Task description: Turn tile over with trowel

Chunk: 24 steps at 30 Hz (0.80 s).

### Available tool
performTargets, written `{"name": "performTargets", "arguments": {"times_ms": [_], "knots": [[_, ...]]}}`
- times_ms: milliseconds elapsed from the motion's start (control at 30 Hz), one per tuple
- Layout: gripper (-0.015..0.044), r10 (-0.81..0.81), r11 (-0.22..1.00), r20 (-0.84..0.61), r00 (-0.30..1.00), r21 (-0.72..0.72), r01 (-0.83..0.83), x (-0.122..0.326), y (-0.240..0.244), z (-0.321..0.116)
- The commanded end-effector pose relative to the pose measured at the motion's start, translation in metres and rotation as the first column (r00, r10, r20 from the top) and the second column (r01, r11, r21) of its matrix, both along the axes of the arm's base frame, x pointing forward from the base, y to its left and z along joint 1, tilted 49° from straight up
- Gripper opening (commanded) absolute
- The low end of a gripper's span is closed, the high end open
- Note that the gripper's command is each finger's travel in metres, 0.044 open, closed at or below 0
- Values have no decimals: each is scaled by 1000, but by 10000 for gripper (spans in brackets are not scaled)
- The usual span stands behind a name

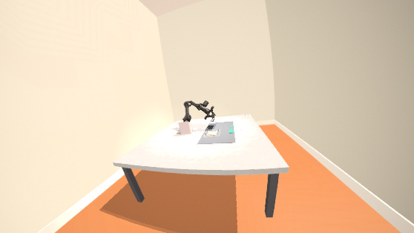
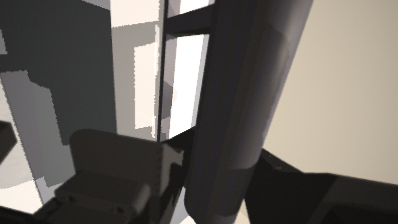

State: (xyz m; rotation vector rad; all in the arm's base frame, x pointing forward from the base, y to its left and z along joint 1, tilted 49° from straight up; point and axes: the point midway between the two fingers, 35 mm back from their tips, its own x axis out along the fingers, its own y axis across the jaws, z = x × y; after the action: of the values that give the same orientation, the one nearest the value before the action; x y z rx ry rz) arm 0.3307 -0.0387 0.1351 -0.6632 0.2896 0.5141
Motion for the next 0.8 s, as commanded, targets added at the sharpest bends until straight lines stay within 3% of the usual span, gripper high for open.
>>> {"name": "performTargets", "arguments": {"times_ms": [0,767], "knots": [[0,0,1000,0,1000,0,0,0,0,0],[0,-218,972,-244,945,34,233,28,-60,-55]]}}
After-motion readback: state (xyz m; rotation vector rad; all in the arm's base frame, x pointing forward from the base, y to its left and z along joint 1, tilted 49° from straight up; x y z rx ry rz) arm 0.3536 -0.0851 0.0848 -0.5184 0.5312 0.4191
